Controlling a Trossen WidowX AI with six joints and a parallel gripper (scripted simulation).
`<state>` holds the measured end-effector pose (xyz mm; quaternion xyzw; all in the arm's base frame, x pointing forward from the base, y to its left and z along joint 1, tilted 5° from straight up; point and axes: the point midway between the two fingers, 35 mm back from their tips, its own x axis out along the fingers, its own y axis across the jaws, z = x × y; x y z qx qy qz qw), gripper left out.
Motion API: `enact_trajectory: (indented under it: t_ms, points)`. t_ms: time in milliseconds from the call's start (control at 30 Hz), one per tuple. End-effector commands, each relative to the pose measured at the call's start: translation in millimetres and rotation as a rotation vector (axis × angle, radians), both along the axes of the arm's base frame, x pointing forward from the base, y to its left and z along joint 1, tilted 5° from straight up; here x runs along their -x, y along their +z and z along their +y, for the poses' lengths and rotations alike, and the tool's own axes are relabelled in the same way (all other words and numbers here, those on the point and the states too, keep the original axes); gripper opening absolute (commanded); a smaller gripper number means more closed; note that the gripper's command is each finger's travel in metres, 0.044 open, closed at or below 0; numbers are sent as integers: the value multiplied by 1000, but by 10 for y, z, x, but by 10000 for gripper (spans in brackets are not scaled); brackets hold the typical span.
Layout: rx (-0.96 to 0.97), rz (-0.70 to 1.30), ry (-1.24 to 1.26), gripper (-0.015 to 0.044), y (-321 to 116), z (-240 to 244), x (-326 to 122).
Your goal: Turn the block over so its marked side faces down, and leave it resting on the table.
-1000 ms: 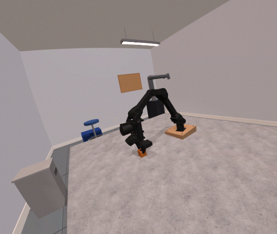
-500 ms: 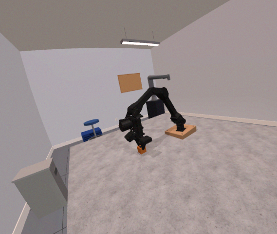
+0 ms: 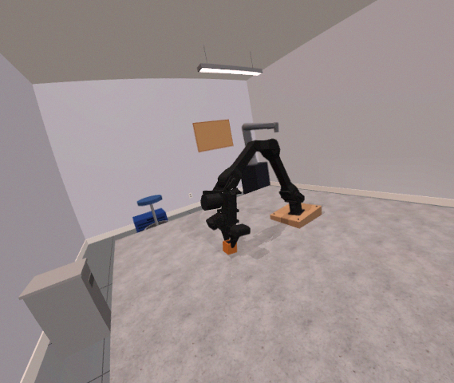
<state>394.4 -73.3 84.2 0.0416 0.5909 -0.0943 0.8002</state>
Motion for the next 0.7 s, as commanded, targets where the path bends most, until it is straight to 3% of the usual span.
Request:
enact_trajectory:
  t_ms: [0, 667]
  points:
    - [12, -59, 8, 0, 0, 5, 13]
    - [66, -318, 19, 0, -12, 17, 91]
